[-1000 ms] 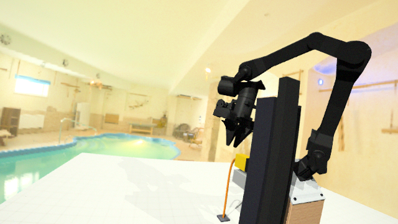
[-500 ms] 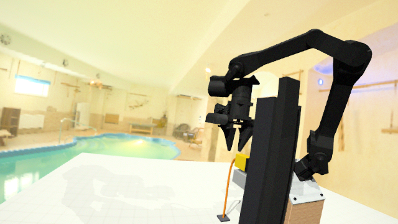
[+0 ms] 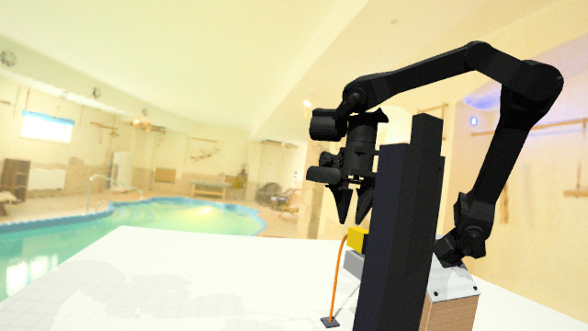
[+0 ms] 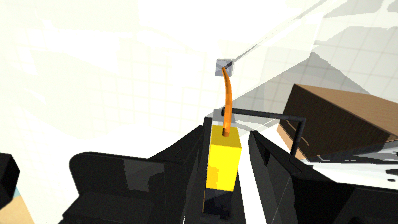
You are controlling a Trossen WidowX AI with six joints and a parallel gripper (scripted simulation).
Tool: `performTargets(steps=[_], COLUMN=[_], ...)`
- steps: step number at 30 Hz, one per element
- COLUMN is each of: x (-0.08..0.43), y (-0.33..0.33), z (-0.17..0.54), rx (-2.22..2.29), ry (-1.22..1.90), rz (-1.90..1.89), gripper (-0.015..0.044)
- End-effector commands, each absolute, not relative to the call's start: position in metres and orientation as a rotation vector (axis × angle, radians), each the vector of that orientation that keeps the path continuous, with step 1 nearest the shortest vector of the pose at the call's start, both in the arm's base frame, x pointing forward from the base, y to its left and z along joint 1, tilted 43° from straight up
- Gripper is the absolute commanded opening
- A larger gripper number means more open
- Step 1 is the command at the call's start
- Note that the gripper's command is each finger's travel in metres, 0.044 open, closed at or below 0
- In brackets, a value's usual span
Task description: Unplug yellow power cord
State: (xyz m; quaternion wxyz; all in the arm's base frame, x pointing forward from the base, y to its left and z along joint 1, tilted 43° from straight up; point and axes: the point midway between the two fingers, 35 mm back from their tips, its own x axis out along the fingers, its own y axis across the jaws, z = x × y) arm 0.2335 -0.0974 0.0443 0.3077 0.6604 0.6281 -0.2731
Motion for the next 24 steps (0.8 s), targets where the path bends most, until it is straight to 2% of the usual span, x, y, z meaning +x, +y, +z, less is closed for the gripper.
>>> performTargets(steps=[1, 24], x=[0.232, 0.232], y=[-0.090, -0.071], z=[0.049, 0.053], rx=[1.753, 1.754], ry=[1.669, 1.670], rz=[-0.724, -0.723], gripper=[0.0160, 0.0160])
